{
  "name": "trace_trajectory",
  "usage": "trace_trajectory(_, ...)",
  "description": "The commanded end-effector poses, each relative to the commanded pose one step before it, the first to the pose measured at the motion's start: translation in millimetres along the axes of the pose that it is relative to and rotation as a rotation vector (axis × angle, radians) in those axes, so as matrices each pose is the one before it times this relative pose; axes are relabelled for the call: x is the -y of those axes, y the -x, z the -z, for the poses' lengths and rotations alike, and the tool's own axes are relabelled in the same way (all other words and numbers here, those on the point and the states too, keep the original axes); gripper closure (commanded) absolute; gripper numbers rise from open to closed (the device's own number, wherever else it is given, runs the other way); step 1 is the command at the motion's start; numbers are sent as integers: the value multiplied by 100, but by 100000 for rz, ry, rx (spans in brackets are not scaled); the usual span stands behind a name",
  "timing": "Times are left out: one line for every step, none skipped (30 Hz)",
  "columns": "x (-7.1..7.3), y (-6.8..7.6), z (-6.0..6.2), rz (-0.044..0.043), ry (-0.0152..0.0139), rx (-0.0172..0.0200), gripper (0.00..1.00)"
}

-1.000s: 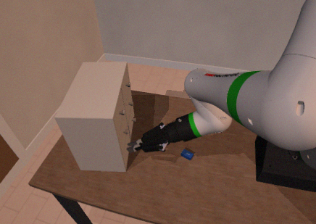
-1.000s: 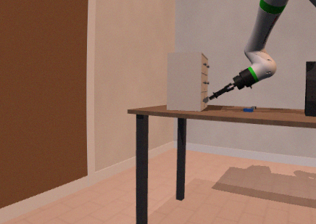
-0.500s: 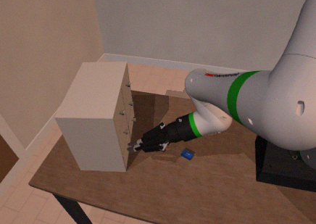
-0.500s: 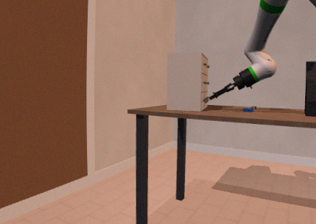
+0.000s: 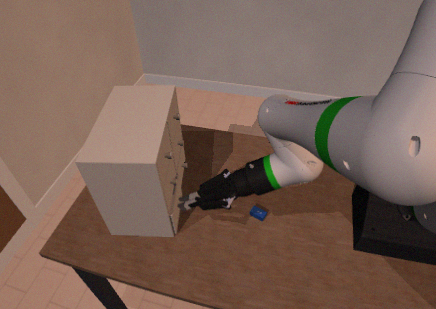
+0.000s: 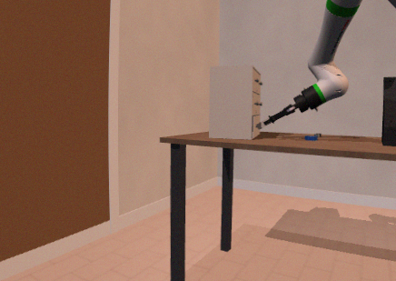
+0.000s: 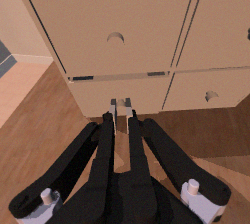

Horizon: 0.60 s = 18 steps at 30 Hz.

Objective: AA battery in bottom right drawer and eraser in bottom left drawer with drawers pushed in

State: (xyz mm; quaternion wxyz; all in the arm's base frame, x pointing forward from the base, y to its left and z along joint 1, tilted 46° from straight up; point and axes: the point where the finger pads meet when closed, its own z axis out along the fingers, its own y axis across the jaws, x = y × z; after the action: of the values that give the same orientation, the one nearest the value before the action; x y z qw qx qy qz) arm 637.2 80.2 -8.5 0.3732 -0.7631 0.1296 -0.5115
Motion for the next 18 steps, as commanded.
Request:
trace_trajectory(-16, 87, 175, 27, 19, -5, 92)
trace_trajectory(-1, 50, 87, 0, 0, 1, 92)
trace_trajectory(0, 52, 91, 0, 0, 0, 92)
trace_trajectory(0, 54, 94, 0, 0, 0, 92)
trace_trajectory(1, 56, 97, 0, 0, -1, 92)
trace_trajectory(0, 59, 102, 0, 0, 0, 92)
trace_trajectory(-1, 61, 105, 0, 0, 0, 92)
trace_trajectory(0, 62, 108, 0, 0, 0, 92)
trace_trajectory(1, 64, 110, 0, 0, -1, 92)
trace_trajectory(0, 66, 114, 0, 0, 0, 92)
trace_trajectory(-1, 67, 117, 0, 0, 0, 92)
trace_trajectory(0, 68, 118, 0, 0, 0, 92)
trace_trajectory(1, 69, 120, -1, 0, -1, 92)
trace_trajectory(-1, 71, 123, 1, 0, 1, 92)
trace_trajectory(0, 0, 0, 0, 0, 0, 92)
trace_trajectory(0, 0, 0, 0, 0, 0, 92)
trace_trajectory(0, 72, 125, 0, 0, 0, 92)
trace_trajectory(1, 72, 125, 0, 0, -1, 92)
